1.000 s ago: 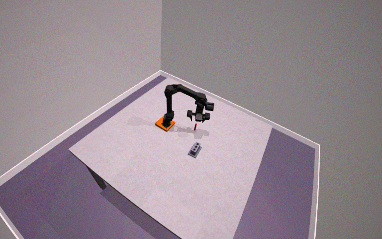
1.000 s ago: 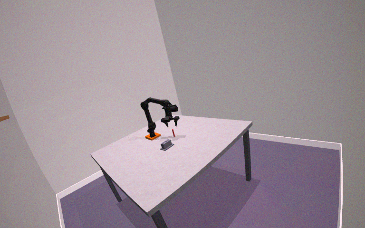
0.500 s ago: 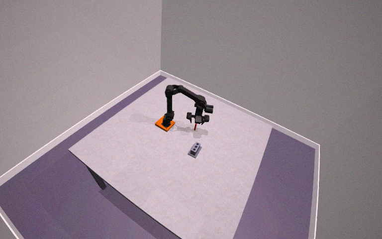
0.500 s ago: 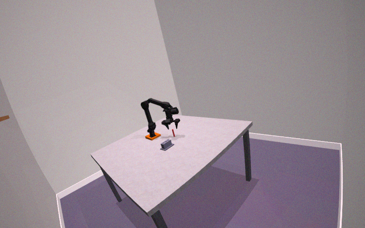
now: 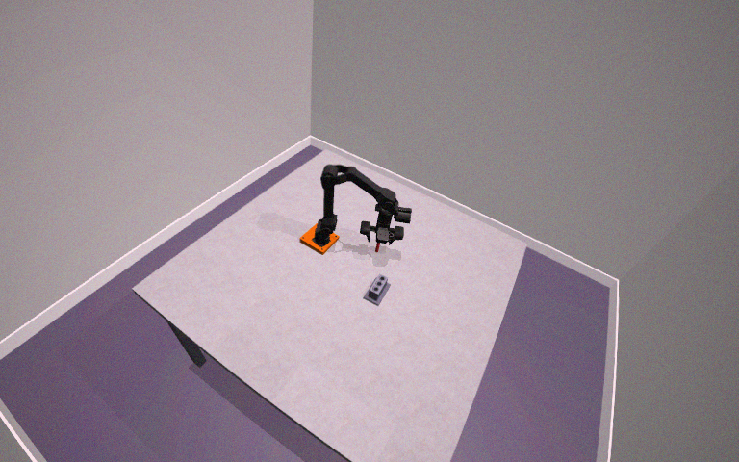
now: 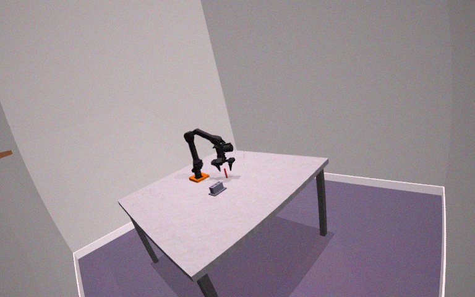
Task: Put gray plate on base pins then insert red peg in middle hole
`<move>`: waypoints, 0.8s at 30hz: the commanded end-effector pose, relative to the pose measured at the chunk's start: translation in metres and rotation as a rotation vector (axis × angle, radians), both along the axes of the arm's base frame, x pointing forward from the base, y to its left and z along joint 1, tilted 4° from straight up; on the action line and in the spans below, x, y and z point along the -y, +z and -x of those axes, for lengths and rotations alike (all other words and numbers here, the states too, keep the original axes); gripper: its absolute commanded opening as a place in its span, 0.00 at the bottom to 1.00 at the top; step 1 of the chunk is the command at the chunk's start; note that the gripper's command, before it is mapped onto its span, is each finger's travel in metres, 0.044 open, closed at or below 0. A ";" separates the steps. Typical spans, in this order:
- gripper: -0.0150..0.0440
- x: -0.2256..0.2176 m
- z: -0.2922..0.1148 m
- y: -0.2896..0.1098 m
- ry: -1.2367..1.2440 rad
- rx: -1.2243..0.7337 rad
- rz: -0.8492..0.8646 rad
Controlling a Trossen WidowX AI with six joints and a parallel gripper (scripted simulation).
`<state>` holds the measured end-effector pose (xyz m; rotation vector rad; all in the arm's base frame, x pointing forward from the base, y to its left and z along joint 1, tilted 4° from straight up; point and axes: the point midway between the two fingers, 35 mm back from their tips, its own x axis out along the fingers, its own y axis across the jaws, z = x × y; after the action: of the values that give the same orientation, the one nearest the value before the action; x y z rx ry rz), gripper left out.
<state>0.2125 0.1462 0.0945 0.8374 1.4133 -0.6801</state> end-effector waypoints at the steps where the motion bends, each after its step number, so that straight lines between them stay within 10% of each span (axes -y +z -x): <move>1: 1.00 0.001 0.000 -0.007 -0.004 0.001 0.005; 9: 1.00 0.001 0.000 -0.017 -0.004 0.001 0.005; 24: 0.33 0.001 0.000 -0.017 -0.004 0.001 0.005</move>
<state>0.2115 0.1461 0.0775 0.8353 1.4150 -0.6829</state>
